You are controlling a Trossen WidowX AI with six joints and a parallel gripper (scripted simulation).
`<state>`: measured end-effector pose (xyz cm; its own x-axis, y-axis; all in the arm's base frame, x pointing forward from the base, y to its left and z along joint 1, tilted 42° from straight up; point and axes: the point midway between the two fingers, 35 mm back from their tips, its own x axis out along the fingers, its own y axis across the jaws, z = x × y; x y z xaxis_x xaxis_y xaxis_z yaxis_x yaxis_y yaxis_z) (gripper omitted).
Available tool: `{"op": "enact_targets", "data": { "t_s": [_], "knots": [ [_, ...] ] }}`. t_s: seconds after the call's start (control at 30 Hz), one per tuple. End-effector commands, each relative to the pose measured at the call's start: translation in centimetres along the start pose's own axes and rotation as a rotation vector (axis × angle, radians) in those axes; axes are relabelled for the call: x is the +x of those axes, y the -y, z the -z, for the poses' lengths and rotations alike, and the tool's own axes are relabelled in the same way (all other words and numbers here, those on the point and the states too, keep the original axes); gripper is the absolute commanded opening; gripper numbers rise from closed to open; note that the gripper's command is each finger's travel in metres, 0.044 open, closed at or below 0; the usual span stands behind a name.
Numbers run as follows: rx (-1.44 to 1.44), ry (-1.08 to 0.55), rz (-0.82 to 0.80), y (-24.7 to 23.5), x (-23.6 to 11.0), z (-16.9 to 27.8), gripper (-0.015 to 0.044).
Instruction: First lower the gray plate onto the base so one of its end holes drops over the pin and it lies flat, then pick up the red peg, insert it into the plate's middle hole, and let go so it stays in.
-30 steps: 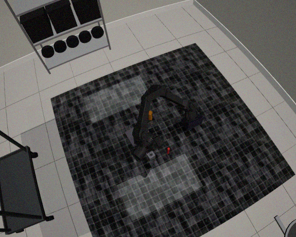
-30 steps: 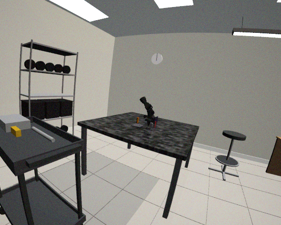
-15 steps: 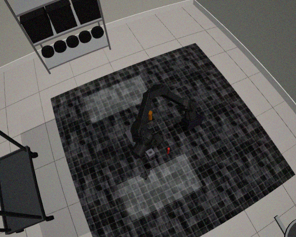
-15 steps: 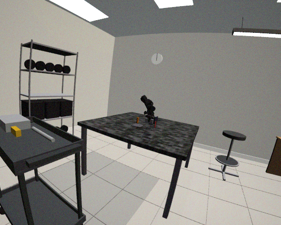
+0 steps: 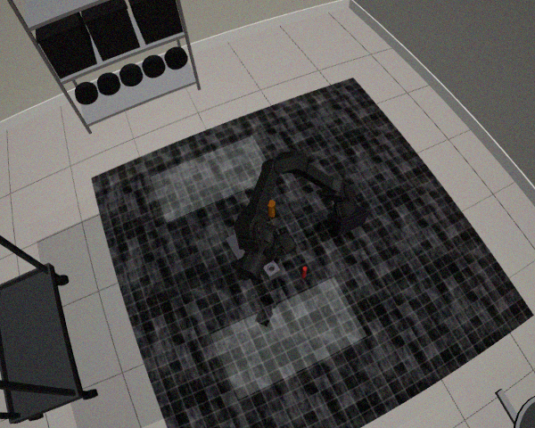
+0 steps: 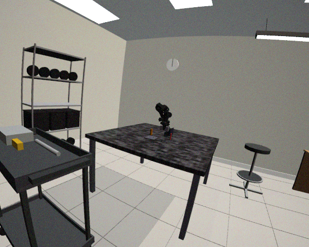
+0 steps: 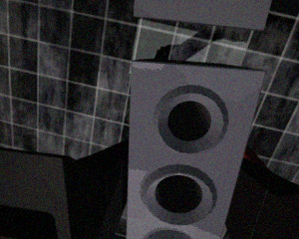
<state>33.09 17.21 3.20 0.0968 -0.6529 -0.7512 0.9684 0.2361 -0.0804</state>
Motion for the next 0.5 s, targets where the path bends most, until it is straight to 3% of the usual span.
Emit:
{"op": "enact_targets", "data": {
  "t_s": [0.0, 0.47],
  "knots": [
    [0.006, -0.005, -0.003, 0.1, -1.1, -0.1, 0.0000],
    [-0.073, -0.014, -0.009, -0.5, 0.3, -3.0, 0.0000]
  ]
}}
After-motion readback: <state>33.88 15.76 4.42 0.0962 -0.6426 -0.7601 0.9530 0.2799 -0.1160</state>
